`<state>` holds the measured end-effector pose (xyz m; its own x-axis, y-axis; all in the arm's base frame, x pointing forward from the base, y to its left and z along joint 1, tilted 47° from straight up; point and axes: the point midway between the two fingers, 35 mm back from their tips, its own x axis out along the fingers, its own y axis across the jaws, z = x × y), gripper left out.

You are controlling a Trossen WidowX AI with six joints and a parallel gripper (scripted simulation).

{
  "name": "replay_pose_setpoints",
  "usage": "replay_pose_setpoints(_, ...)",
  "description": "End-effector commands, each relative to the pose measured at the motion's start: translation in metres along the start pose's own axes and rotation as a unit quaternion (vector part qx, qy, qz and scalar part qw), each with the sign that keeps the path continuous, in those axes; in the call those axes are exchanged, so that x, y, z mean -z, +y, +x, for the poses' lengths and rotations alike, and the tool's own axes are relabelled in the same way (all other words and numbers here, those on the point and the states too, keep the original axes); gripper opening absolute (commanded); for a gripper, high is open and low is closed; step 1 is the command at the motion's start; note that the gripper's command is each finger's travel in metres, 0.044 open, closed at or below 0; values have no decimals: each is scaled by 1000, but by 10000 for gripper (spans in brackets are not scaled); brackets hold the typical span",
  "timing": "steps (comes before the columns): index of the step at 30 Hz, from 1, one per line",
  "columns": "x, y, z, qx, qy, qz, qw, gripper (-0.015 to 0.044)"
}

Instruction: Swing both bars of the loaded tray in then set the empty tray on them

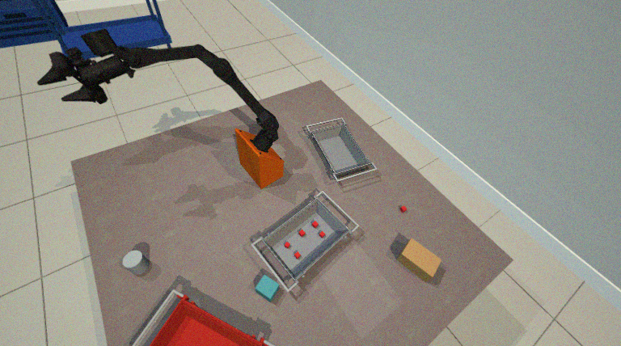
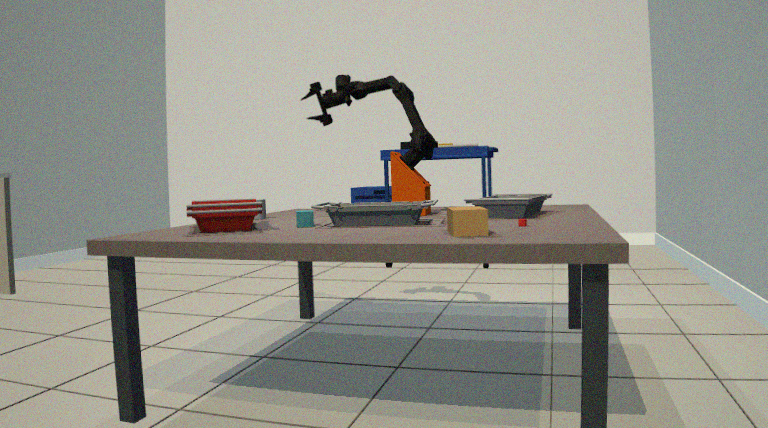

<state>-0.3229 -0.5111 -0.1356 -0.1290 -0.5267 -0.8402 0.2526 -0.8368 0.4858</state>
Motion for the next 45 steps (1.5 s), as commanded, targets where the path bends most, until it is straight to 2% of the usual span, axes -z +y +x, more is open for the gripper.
replay_pose_setpoints(1, 0, 0, 0, 0, 0, 0, 1000, 374)
replay_pose_setpoints(8, 3, 1, 1, 0, 3, -4, 1000, 190)
replay_pose_setpoints(12, 60, 29, 11, -3, 55, -83, 995, 85)
replay_pose_setpoints(20, 186, 70, 17, -15, 162, -248, 955, 83)
replay_pose_setpoints(31, 383, 79, -7, -28, 300, -477, 825, 83)
replay_pose_setpoints(39, 494, 58, -39, -63, 373, -606, 700, 83)
replay_pose_setpoints(45, 586, 19, -84, -91, 446, -696, 555, 83)
